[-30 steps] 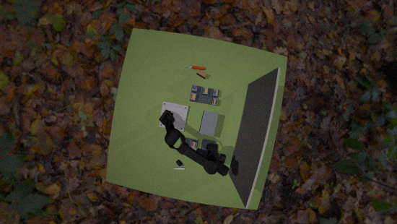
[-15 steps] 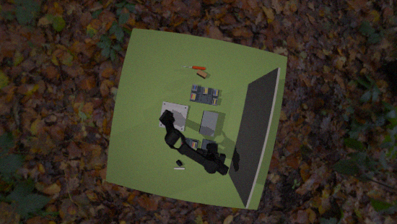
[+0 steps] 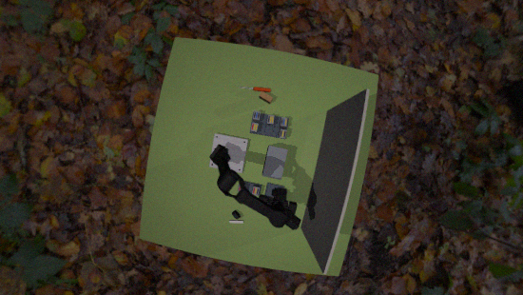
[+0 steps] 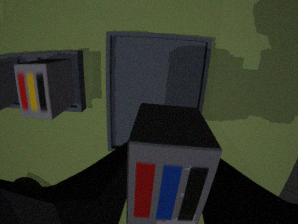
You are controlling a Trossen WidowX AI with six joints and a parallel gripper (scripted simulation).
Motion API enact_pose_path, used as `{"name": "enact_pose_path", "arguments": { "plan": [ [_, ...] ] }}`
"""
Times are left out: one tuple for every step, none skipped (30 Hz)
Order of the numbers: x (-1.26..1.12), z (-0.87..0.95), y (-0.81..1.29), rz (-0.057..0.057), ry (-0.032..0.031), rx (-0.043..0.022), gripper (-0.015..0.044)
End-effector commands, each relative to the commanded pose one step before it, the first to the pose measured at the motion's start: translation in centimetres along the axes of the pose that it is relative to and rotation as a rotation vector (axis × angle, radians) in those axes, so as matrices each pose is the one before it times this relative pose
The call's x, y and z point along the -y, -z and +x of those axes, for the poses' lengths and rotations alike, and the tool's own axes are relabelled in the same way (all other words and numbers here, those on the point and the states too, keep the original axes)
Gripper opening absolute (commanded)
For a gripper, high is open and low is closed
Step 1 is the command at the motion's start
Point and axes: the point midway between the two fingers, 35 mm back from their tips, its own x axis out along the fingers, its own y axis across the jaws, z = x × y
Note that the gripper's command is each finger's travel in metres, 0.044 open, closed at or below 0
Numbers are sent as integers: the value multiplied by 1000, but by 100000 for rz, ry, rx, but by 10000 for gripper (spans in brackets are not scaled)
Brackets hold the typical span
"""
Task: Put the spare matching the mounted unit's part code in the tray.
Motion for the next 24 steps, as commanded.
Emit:
{"name": "enact_pose_path", "arguments": {
  "plan": [
    [-41, 473, -73, -370, -80, 463, 0],
    [-2, 70, -1, 0, 0, 0, 0],
    [-3, 70, -1, 0, 0, 0, 0],
    [-3, 70, -1, 0, 0, 0, 0],
    [-3, 70, -1, 0, 0, 0, 0],
    [-3, 70, -2, 0, 0, 0, 0],
    [-3, 70, -2, 0, 0, 0, 0],
    [-3, 70, -2, 0, 0, 0, 0],
    [-4, 70, -2, 0, 0, 0, 0],
    [-4, 70, -2, 0, 0, 0, 0],
    [-4, 70, -2, 0, 0, 0, 0],
    [-4, 70, -2, 0, 0, 0, 0],
    [-4, 70, -2, 0, 0, 0, 0],
    [-4, 70, -2, 0, 0, 0, 0],
    [-5, 70, -2, 0, -1, 0, 0],
    [-5, 70, -2, 0, -1, 0, 0],
    [-5, 70, -2, 0, -1, 0, 0],
    [-5, 70, -2, 0, -1, 0, 0],
    [-5, 70, -3, 0, -1, 0, 0],
    [-5, 70, -3, 0, -1, 0, 0],
    [-6, 70, -3, 0, -1, 0, 0],
    [-6, 70, -3, 0, -1, 0, 0],
    [-6, 70, -3, 0, -1, 0, 0],
    [-6, 70, -3, 0, -1, 0, 0]
  ]
}}
